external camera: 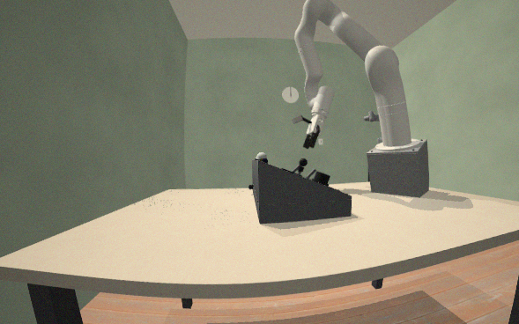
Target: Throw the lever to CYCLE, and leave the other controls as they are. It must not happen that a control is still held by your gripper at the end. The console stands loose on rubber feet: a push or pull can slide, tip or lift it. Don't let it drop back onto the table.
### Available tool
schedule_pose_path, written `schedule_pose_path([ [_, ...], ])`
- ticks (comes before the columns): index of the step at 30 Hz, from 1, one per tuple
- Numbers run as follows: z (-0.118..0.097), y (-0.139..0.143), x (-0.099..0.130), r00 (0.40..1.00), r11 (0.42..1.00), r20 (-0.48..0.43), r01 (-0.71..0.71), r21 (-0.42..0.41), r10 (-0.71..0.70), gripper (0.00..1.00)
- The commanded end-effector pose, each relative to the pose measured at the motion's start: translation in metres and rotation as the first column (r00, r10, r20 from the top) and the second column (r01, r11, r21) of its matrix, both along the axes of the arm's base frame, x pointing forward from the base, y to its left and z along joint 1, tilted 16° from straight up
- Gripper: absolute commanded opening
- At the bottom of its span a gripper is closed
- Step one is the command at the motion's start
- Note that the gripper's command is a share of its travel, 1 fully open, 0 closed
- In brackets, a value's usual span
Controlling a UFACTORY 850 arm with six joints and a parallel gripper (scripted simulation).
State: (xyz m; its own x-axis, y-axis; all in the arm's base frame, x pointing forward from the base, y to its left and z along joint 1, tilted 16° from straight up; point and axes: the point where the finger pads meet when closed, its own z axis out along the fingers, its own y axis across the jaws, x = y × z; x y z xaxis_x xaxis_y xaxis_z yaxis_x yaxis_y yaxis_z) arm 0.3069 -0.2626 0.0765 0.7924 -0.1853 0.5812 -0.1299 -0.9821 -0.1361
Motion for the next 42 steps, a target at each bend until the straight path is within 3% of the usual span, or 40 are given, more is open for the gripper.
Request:
schedule_pose_path([
  [1,-0.0021,-0.0004,-0.0031,1.000,1.000,0.003,0.000,-0.003,0.000,0.76],
  [42,-0.0050,-0.0003,-0.0009,1.000,1.000,0.003,0.000,-0.003,0.000,0.76],
])
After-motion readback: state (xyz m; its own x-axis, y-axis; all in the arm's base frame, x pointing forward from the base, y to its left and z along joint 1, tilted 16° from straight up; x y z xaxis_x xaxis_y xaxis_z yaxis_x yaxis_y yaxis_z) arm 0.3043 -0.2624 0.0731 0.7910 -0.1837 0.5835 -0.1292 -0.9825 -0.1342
